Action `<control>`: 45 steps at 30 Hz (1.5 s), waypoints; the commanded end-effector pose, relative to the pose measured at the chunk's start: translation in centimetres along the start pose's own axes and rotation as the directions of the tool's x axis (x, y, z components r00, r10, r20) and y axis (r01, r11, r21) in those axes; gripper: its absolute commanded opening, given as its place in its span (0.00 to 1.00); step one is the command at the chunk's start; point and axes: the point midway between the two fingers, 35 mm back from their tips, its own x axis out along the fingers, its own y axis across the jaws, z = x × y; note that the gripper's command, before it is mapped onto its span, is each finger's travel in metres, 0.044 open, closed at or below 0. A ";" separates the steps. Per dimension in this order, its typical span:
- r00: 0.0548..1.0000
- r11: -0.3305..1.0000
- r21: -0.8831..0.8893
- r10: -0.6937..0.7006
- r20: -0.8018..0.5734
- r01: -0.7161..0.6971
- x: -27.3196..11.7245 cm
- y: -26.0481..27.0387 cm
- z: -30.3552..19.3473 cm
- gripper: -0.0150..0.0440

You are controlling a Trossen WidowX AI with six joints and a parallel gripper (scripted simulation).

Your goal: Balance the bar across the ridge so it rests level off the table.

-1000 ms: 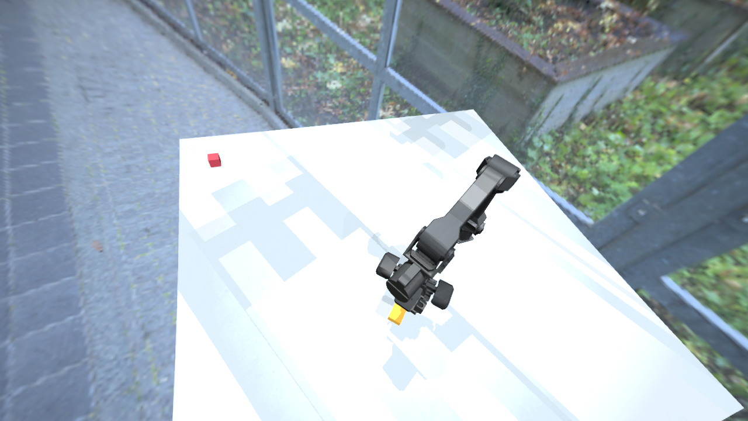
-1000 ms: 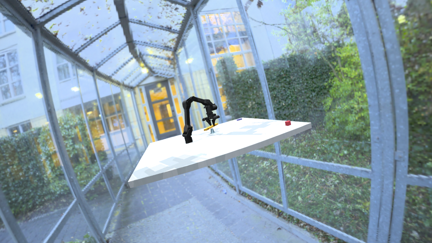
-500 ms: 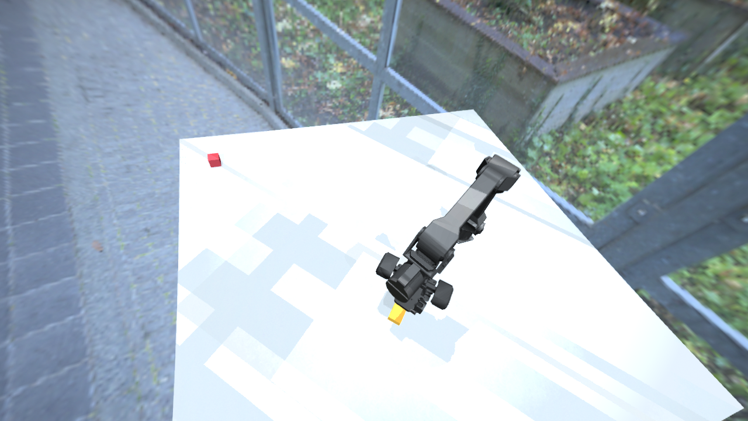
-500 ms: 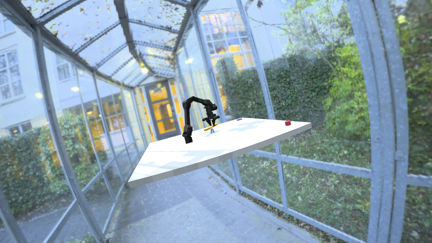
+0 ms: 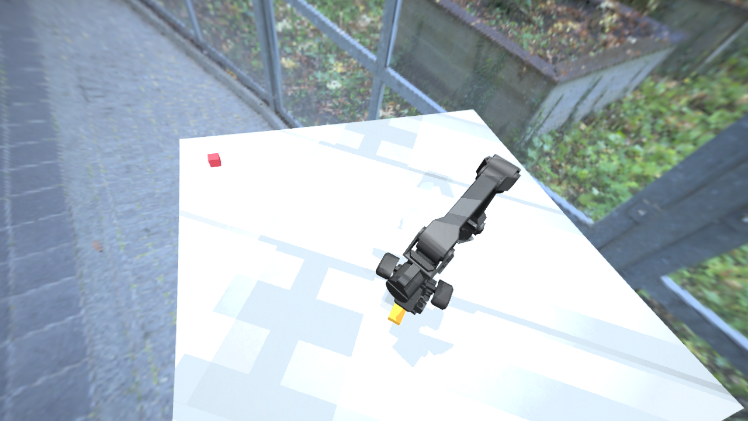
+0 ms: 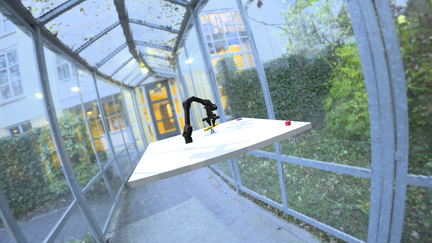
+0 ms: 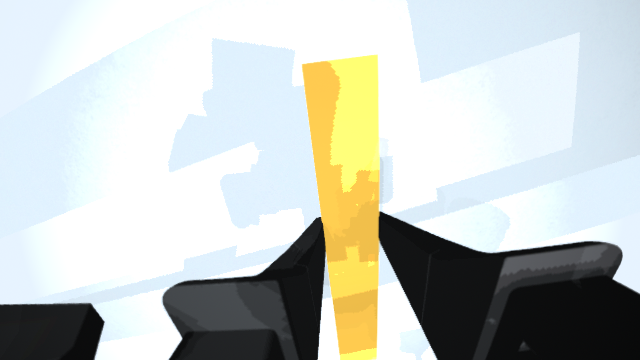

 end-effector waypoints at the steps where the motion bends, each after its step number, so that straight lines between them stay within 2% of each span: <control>1: 1.000 1.000 -0.002 -0.003 0.000 0.003 0.1 -0.1 0.0 0.25; 45: 1.000 1.000 -0.002 -0.003 0.000 0.003 0.4 -0.1 0.0 0.25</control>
